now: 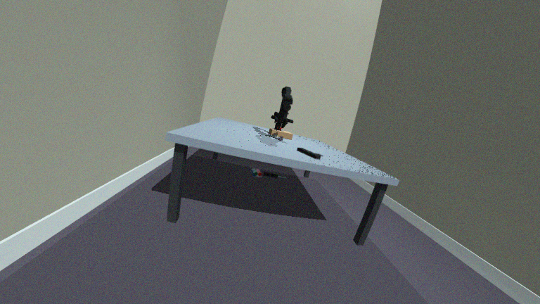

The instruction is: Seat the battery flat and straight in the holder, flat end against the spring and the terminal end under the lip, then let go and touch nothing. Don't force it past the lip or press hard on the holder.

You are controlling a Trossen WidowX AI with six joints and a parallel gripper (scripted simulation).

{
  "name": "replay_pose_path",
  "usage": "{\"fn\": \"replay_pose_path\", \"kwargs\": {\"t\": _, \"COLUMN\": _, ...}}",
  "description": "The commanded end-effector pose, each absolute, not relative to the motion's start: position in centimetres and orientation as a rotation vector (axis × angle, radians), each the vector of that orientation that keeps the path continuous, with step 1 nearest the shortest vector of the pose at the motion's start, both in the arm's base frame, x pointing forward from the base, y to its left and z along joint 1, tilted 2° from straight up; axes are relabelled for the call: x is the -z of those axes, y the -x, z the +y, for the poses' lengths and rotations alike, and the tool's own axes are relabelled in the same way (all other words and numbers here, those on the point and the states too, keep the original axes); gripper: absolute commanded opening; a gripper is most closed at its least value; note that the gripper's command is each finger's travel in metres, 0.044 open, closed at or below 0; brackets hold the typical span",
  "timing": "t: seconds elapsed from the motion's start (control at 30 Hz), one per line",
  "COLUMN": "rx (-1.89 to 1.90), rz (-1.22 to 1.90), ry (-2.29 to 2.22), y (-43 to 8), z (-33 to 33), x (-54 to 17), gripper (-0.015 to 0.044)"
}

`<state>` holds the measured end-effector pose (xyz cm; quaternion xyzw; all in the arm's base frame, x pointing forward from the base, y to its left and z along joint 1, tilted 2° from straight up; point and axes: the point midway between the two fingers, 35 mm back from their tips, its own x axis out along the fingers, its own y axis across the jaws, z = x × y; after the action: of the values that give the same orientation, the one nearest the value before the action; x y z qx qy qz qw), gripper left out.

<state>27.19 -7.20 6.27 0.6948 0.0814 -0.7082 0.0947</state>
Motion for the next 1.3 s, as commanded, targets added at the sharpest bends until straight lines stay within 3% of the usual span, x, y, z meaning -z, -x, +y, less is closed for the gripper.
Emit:
{"fn": "replay_pose_path", "kwargs": {"t": 0.0, "rx": 2.084, "rz": 0.233, "ry": -2.095, "y": -27.5, "z": -7.1, "x": -6.1, "gripper": 0.0076}}
{"fn": "replay_pose_path", "kwargs": {"t": 1.27, "rx": 1.701, "rz": 0.295, "ry": -2.445, "y": -27.6, "z": -7.3, "x": -1.4, "gripper": 0.0076}}
